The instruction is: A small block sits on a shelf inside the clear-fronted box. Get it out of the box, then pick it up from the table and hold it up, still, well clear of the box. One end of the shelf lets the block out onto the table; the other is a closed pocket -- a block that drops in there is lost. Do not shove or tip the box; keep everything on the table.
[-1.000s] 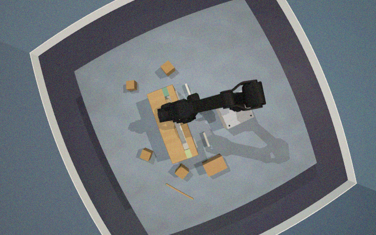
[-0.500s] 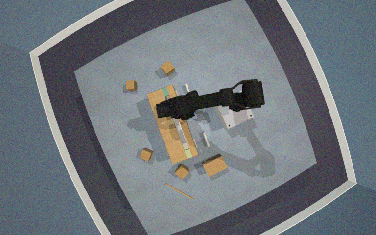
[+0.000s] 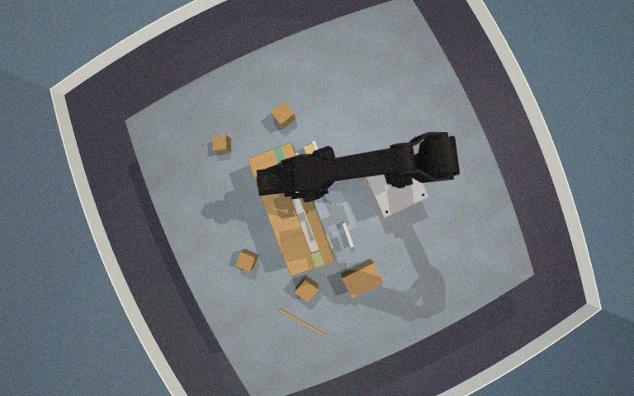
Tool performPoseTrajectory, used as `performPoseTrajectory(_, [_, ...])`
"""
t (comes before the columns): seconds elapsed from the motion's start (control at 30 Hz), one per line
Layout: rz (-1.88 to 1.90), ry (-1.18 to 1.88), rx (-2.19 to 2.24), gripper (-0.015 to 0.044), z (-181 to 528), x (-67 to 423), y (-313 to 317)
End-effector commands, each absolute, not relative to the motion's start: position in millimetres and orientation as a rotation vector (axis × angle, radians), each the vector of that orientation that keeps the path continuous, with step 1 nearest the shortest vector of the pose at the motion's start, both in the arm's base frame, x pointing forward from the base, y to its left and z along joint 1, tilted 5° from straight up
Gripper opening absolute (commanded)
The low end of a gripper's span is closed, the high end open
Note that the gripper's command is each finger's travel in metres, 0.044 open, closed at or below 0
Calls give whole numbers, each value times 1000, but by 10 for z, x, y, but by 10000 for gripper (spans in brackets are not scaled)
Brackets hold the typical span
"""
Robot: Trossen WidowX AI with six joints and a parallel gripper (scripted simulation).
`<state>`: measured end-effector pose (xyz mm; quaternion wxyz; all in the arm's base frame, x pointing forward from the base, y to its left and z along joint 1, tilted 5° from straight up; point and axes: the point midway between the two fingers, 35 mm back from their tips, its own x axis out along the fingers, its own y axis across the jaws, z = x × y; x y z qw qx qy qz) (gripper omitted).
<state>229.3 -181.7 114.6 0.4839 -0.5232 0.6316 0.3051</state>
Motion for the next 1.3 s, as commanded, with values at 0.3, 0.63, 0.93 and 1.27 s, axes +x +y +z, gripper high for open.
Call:
performPoseTrajectory(0.3, [-13,1508,-481,285,1155,2140,-1993])
performPoseTrajectory(0.63, [-556,1254,194,285,1224,2090,-2205])
performPoseTrajectory(0.93, [-1050,873,1090,285,1204,1938,-2242])
performPoseTrajectory(1.27, [-1457,242,2084,285,1214,1780,-2272])
